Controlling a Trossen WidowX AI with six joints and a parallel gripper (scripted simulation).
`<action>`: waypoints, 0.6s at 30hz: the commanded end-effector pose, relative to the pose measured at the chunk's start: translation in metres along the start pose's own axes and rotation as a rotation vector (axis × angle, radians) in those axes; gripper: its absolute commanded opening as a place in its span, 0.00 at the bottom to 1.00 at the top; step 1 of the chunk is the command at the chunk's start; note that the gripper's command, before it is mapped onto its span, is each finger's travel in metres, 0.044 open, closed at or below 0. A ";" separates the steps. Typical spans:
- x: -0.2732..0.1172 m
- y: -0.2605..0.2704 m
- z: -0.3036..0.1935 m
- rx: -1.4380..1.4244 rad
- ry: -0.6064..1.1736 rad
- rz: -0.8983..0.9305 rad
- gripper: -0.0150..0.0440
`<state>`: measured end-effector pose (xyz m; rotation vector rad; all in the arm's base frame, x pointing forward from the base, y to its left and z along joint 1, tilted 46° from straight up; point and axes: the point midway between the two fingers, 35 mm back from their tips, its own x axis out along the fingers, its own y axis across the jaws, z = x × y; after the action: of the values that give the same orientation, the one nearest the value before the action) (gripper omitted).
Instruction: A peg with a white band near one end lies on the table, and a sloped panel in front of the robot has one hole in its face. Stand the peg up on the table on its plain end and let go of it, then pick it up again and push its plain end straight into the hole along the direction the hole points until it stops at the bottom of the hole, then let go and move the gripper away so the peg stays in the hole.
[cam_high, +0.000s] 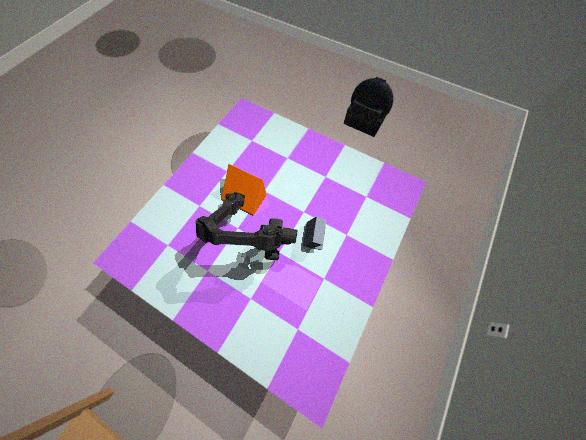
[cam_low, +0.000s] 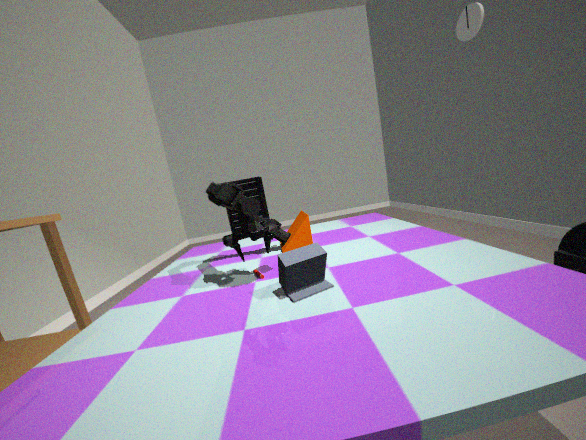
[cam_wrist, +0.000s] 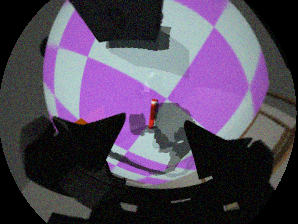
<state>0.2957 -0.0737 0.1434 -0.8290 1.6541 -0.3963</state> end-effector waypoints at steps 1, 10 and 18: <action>0.001 0.004 0.000 -0.006 0.006 -0.010 1.00; 0.015 0.003 0.002 -0.006 0.005 -0.009 1.00; 0.028 0.003 0.002 -0.006 0.004 -0.008 1.00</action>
<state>0.2954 -0.0871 0.1241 -0.8356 1.6571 -0.3997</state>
